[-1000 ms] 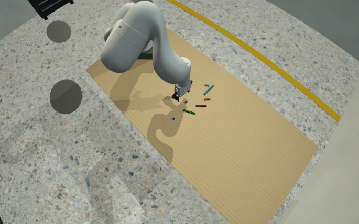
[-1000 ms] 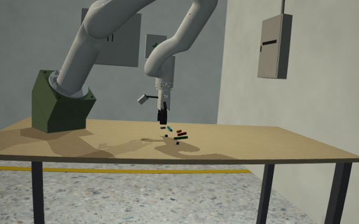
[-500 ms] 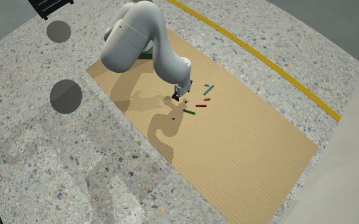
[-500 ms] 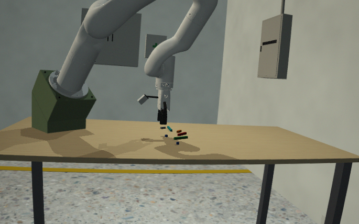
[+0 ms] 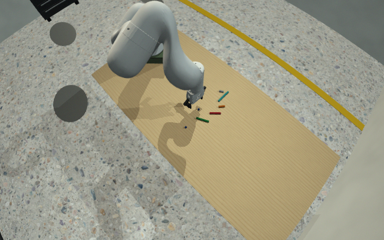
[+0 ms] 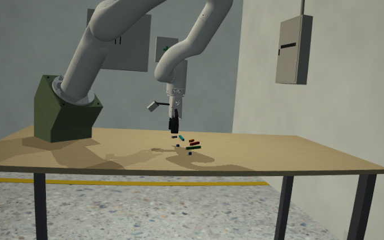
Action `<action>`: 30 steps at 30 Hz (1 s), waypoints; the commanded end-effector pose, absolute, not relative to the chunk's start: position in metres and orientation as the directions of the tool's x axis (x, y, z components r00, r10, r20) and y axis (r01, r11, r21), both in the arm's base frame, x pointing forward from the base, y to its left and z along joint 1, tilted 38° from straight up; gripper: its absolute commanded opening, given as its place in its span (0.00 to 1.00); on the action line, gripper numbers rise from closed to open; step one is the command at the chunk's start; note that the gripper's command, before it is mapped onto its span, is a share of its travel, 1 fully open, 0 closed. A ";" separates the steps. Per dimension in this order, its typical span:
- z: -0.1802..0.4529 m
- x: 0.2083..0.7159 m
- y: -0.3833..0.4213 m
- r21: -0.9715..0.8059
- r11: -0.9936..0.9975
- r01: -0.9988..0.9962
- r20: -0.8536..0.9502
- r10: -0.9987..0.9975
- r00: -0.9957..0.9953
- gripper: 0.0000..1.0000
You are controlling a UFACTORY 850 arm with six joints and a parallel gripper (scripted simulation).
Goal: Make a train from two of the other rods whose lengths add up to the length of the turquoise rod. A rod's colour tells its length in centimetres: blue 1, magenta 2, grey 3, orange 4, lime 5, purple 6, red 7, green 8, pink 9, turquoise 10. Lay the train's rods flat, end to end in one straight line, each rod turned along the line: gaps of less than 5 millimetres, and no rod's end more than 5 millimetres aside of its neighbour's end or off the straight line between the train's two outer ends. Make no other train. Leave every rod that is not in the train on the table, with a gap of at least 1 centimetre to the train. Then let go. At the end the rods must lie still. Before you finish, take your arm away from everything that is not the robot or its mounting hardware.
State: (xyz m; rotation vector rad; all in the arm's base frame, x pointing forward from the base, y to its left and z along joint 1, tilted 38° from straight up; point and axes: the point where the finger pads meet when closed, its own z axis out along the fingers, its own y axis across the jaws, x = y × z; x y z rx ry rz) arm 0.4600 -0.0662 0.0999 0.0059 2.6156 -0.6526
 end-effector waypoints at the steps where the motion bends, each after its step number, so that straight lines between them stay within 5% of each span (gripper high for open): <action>1: 0.106 0.464 -0.074 -0.385 0.894 0.227 -0.474 0.019 -0.880 1.00; 30: 0.141 0.479 -0.124 0.071 0.608 0.790 -0.603 0.657 -0.451 1.00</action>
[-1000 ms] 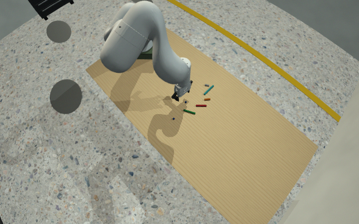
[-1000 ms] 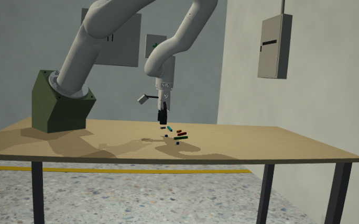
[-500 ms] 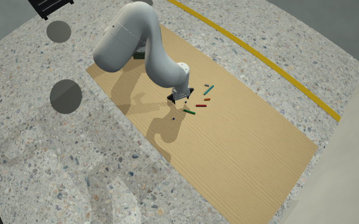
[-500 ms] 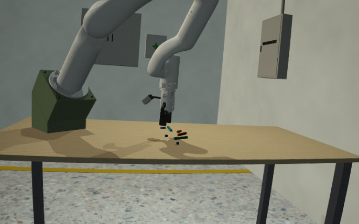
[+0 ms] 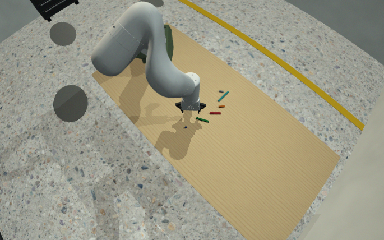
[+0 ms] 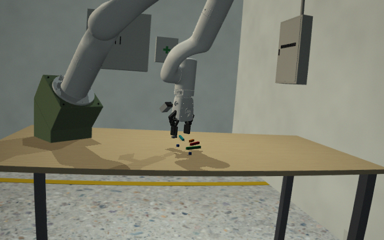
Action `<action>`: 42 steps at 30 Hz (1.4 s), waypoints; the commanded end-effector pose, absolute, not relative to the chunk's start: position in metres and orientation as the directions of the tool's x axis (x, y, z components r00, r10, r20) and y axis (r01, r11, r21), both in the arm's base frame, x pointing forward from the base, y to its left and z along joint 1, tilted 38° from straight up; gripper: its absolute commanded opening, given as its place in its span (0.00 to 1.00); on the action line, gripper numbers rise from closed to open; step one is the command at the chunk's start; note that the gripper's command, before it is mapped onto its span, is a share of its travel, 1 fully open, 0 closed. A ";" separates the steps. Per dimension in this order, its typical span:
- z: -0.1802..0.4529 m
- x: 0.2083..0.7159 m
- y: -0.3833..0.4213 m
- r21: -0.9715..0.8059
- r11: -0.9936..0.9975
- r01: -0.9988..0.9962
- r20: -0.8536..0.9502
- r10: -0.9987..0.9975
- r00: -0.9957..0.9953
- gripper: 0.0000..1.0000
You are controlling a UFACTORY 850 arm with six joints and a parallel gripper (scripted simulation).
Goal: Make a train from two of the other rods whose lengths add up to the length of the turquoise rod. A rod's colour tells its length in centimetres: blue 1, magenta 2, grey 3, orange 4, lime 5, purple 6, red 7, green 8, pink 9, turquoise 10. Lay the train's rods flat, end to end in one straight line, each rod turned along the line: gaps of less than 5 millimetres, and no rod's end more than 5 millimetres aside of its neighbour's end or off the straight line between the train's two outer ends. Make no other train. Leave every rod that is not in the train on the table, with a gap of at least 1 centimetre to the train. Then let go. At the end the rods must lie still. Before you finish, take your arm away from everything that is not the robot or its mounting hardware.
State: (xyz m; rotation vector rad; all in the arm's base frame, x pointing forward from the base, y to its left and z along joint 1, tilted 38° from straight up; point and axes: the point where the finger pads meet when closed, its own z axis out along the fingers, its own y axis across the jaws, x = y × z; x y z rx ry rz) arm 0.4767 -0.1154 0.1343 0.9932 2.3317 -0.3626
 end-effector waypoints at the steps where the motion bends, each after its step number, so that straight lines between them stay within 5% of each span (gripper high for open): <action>1: 0.142 0.480 -0.126 0.088 0.589 0.803 -0.601 0.674 -0.429 1.00; 22: 0.170 0.485 -0.165 0.403 0.133 0.905 -0.461 0.884 0.075 1.00; 42: 0.171 0.485 -0.167 0.412 0.116 0.904 -0.453 0.887 0.093 1.00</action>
